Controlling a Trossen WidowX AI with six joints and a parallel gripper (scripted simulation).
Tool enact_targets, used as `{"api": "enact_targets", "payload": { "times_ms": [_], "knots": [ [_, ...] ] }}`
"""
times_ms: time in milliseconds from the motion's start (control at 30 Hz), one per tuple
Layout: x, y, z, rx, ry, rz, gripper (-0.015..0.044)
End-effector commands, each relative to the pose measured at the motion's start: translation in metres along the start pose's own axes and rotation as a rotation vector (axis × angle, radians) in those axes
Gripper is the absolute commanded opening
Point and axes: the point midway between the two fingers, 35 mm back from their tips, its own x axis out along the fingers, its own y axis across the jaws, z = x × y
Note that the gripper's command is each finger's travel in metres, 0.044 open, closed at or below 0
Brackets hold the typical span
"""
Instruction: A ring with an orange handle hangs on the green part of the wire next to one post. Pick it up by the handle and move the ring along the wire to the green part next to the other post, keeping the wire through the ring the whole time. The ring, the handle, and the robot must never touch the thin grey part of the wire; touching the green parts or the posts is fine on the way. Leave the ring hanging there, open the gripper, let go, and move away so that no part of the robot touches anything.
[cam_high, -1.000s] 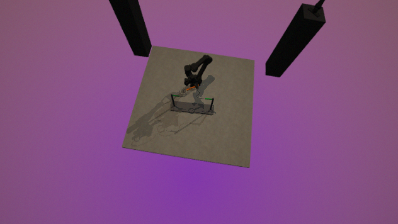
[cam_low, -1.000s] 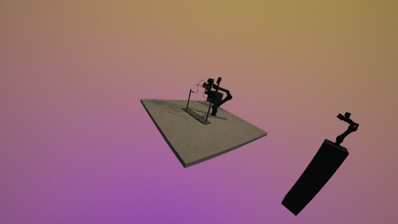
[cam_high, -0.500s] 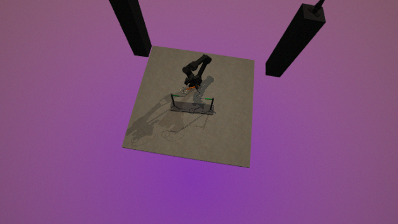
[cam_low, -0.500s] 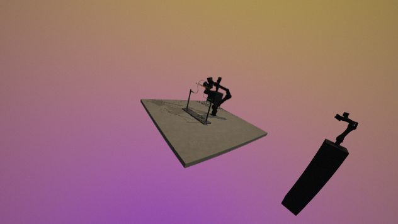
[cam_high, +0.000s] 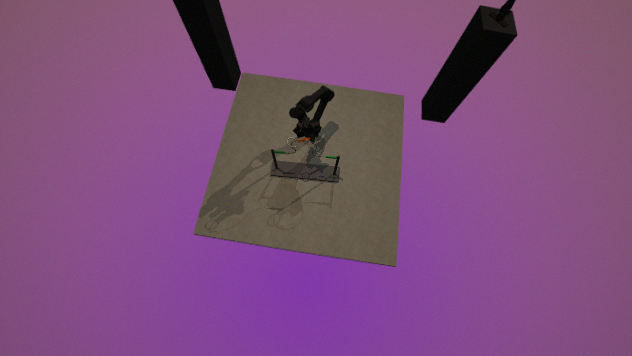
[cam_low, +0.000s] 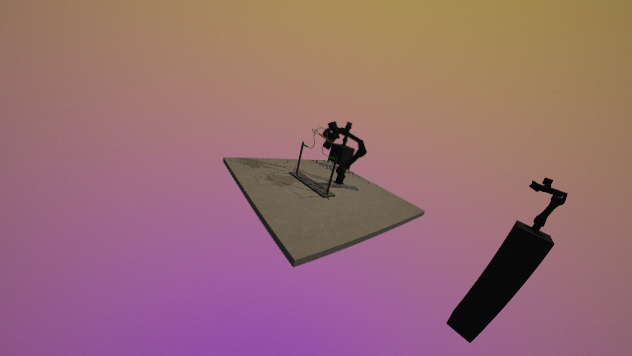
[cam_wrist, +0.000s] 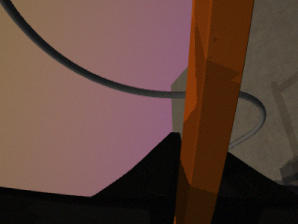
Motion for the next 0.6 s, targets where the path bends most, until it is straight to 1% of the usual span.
{"api": "enact_targets", "payload": {
  "times_ms": [0, 567],
  "knots": [
    [0.0013, -0.0031, 0.0017, -0.038, -0.001, -0.038, -0.0150],
    [0.0013, -0.0115, 0.0027, -0.227, -0.021, -0.188, -0.0150]
  ]
}}
